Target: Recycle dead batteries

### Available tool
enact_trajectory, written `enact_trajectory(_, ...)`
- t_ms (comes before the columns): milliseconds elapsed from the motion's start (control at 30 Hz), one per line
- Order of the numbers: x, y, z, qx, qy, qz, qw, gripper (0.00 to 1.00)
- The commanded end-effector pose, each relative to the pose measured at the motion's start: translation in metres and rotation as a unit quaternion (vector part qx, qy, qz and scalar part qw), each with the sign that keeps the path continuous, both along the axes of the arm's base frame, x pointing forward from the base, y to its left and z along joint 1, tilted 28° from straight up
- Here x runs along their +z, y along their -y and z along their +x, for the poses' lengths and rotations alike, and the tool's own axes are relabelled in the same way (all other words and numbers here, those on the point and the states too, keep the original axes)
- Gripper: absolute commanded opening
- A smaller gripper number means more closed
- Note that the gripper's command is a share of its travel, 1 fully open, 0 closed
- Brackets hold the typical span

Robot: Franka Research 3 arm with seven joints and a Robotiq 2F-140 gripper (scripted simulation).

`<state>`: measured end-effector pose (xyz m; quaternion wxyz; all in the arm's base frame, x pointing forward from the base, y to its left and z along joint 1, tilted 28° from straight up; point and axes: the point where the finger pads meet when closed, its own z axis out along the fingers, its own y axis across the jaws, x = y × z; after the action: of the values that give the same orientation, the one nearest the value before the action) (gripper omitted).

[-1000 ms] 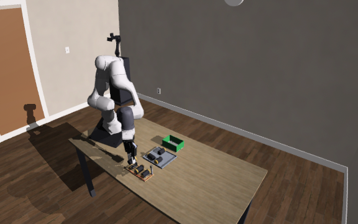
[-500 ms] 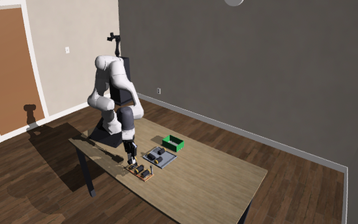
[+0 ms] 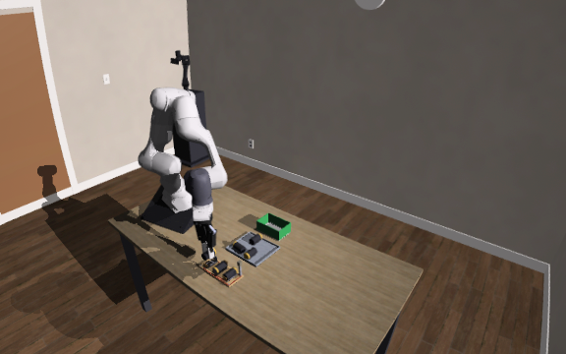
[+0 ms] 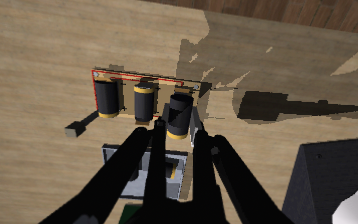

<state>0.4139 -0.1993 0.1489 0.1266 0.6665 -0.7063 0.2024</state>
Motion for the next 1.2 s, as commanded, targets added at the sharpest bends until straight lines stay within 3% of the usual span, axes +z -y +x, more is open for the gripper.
enact_trajectory(0,0.001,0.000,0.001,0.000,0.002,0.000,1.000,0.16)
enact_trajectory(433,-0.011,0.006,0.003,0.000,0.002,0.000,1.000,0.16)
enact_trajectory(1167,-0.011,0.007,0.003,0.000,0.002,0.000,1.000,0.16)
